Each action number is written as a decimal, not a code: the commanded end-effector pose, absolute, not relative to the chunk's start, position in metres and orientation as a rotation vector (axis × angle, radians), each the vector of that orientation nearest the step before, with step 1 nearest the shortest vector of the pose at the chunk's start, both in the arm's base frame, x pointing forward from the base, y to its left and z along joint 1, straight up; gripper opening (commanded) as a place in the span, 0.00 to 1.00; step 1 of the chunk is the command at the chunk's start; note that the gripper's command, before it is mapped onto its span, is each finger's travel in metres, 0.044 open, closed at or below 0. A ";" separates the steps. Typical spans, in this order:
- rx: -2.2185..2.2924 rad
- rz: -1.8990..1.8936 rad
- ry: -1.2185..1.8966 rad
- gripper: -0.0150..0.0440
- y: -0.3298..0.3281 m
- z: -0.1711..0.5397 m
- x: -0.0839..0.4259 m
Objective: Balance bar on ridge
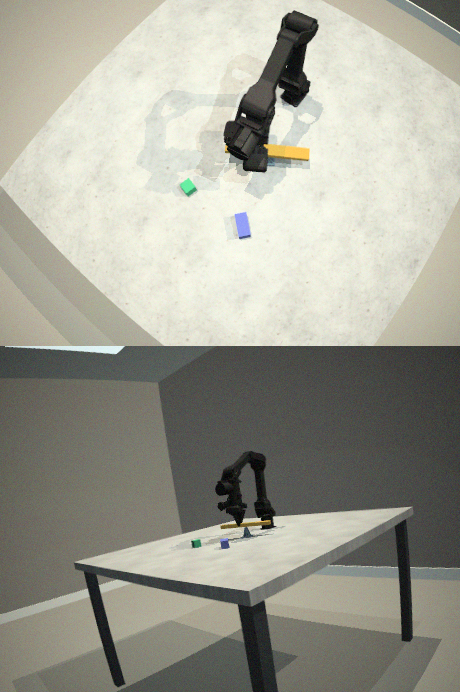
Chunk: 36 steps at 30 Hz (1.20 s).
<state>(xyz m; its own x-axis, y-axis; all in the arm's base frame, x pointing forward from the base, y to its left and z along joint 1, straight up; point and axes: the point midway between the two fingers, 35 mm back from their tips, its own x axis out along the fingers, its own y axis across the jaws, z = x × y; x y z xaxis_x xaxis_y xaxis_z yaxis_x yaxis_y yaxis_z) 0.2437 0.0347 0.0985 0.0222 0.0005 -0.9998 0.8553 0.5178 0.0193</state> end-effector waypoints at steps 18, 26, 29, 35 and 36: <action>0.812 -0.788 1.399 0.25 0.035 0.096 0.244; 0.812 -0.788 1.399 0.25 0.035 0.096 0.244; 0.812 -0.788 1.399 0.25 0.035 0.096 0.244; 0.812 -0.788 1.399 0.25 0.035 0.095 0.244; 0.812 -0.788 1.399 0.25 0.035 0.095 0.244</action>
